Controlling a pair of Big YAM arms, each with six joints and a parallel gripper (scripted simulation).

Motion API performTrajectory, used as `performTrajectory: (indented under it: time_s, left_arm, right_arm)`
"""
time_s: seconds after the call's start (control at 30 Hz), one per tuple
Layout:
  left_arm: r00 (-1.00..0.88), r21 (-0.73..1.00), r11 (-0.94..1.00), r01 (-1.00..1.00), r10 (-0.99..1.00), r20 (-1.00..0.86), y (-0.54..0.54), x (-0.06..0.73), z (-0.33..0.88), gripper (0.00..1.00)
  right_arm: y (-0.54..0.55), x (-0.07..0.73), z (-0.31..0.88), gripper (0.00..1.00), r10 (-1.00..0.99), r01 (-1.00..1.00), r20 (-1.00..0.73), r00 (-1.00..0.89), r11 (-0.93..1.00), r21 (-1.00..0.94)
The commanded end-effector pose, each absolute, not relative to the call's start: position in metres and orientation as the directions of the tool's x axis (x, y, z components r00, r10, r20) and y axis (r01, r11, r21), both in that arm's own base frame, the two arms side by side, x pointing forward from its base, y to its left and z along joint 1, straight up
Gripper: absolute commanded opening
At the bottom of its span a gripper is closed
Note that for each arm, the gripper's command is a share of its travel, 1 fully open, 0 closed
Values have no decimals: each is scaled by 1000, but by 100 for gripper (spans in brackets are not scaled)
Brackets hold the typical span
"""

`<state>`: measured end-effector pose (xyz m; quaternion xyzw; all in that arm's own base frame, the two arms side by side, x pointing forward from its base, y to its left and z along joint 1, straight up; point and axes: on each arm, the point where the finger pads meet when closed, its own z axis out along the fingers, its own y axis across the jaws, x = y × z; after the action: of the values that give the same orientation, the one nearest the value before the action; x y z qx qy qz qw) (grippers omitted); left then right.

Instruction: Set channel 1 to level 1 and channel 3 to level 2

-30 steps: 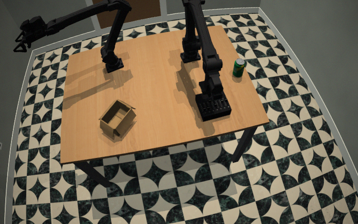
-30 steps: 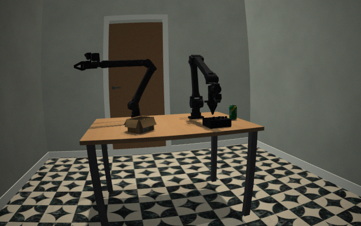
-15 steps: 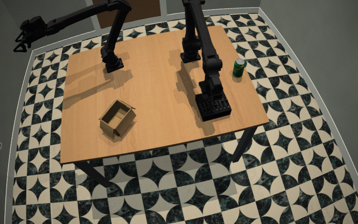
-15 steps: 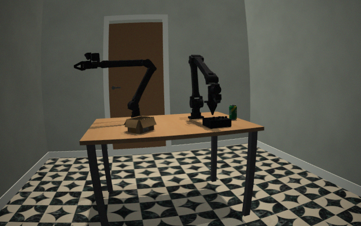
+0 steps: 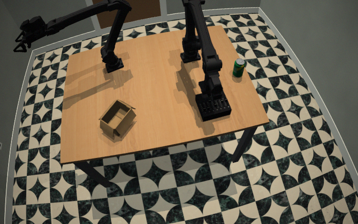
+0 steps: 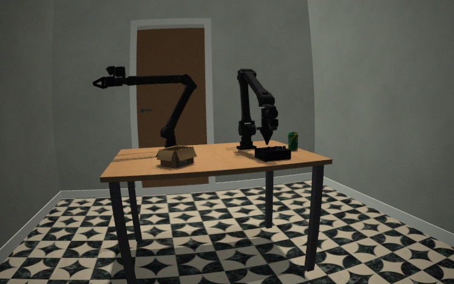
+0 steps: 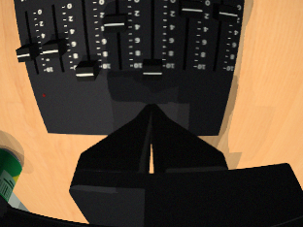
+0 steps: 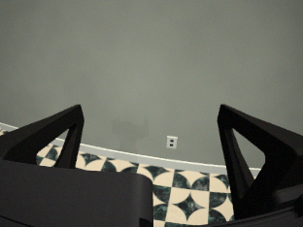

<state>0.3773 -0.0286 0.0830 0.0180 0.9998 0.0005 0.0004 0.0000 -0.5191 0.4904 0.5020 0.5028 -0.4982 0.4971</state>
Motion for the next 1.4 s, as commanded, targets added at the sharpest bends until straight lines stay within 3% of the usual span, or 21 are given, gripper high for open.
performTrajectory:
  time_s: [0.0, 1.37]
  left_arm:
    - [-999, -2, 999, 45, 45, -23, -32, 385, 88, 0]
    - [-998, -2, 999, 45, 45, -33, -35, 395, 91, 0]
  right_arm:
    - [-519, -3, 515, 100, -50, 1000, -999, 7, -3, 7]
    - [-519, -3, 515, 100, -50, 1000, -999, 7, -3, 7]
